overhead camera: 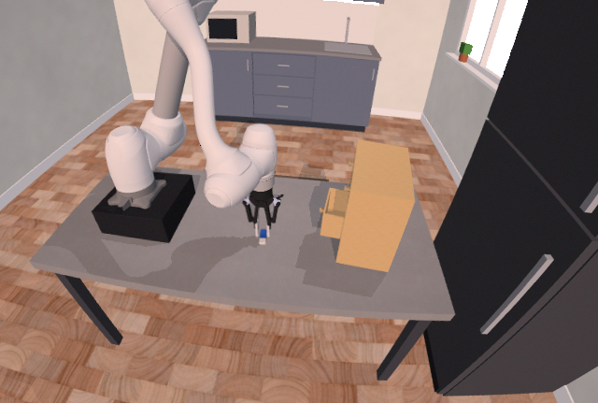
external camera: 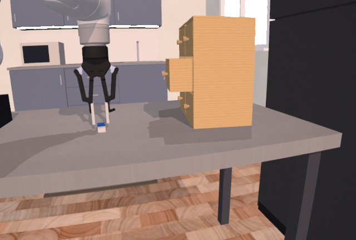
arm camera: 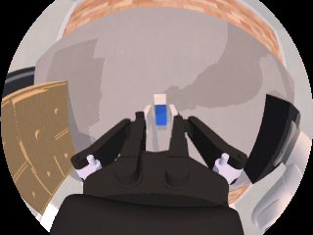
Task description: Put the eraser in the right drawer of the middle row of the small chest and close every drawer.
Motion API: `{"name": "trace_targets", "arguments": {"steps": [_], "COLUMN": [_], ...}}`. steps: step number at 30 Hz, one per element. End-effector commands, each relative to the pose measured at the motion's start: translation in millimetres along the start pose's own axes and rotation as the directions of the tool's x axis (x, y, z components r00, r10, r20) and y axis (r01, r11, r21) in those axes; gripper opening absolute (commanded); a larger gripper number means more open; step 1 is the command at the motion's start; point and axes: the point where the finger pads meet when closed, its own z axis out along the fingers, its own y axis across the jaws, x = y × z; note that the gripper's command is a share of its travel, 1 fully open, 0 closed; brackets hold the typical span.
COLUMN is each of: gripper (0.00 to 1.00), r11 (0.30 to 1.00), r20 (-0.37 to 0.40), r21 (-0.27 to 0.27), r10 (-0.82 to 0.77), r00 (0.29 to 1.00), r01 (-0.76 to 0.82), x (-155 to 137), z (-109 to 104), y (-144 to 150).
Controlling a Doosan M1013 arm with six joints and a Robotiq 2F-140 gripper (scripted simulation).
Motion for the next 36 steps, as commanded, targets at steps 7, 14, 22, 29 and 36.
{"name": "trace_targets", "arguments": {"steps": [7, 14, 22, 29, 36], "gripper": [0.23, 0.23, 0.23, 0.23, 0.23], "r11": [1.000, 1.000, 1.000, 1.000, 1.000], "r20": [0.000, 0.000, 0.000, 0.000, 0.000], "r21": [0.000, 0.000, 0.000, 0.000, 0.000], "r10": [0.000, 0.000, 0.000, 0.000, 0.000], "r00": [1.000, 1.000, 1.000, 1.000, 1.000], "r01": [0.000, 0.000, 0.000, 0.000, 0.000], "x": [0, 0, 0, 0, 0], "z": [0, 0, 8, 17, 20], "y": [0, 0, 0, 0, 0]}}
